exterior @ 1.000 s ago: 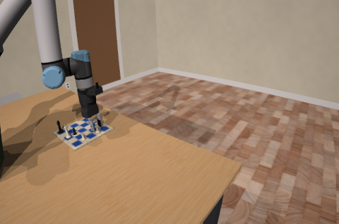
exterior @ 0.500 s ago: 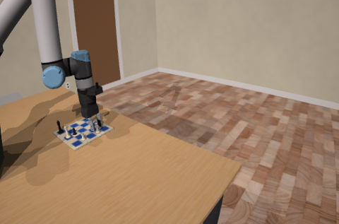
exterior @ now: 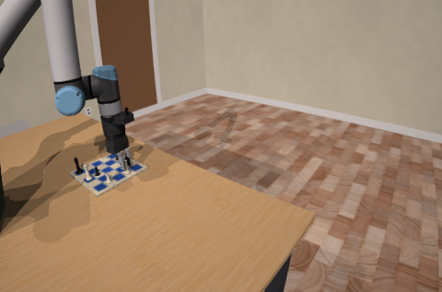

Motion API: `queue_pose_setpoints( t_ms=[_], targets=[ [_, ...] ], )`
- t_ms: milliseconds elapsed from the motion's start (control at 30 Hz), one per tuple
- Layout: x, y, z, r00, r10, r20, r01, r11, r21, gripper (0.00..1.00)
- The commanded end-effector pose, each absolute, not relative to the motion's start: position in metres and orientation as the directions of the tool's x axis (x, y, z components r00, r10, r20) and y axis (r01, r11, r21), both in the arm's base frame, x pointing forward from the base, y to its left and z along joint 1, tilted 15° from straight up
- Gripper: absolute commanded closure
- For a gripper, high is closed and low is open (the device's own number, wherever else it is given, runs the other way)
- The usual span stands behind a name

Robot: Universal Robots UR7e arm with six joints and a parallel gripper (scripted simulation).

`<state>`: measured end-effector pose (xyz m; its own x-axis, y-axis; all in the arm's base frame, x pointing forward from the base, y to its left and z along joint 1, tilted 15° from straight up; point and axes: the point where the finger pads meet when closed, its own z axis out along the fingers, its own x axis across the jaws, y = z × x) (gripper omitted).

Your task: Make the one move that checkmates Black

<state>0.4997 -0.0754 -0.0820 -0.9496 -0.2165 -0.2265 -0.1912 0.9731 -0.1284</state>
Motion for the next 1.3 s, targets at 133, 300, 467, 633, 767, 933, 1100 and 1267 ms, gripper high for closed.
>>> queue_pose_setpoints(
  t_ms=[133, 300, 467, 633, 767, 933, 1100, 1267],
  targets=[
    [0.5, -0.0754, -0.0815, -0.949, -0.217, -0.228, -0.191, 0.973, -0.129, 1.0],
    [0.5, -0.0754, -0.0815, -0.949, -0.217, -0.228, -0.191, 0.973, -0.129, 1.0],
    [0.5, -0.0754, -0.0815, -0.949, -0.217, -0.228, -0.191, 0.973, -0.129, 1.0],
    [0.5, -0.0754, -0.0815, -0.949, -0.217, -0.228, -0.191, 0.973, -0.129, 1.0],
    [0.5, -0.0754, -0.0815, -0.949, -0.217, -0.228, -0.191, 0.973, -0.129, 1.0],
    [0.5, -0.0754, -0.0815, -0.949, -0.217, -0.228, -0.191, 0.973, -0.129, 1.0],
    [0.4999, -0.0754, -0.0812, -0.949, -0.217, -0.228, -0.191, 0.973, -0.129, 1.0],
    [0.4992, -0.0752, -0.0783, -0.949, -0.217, -0.228, -0.191, 0.973, -0.129, 1.0]
  ],
)
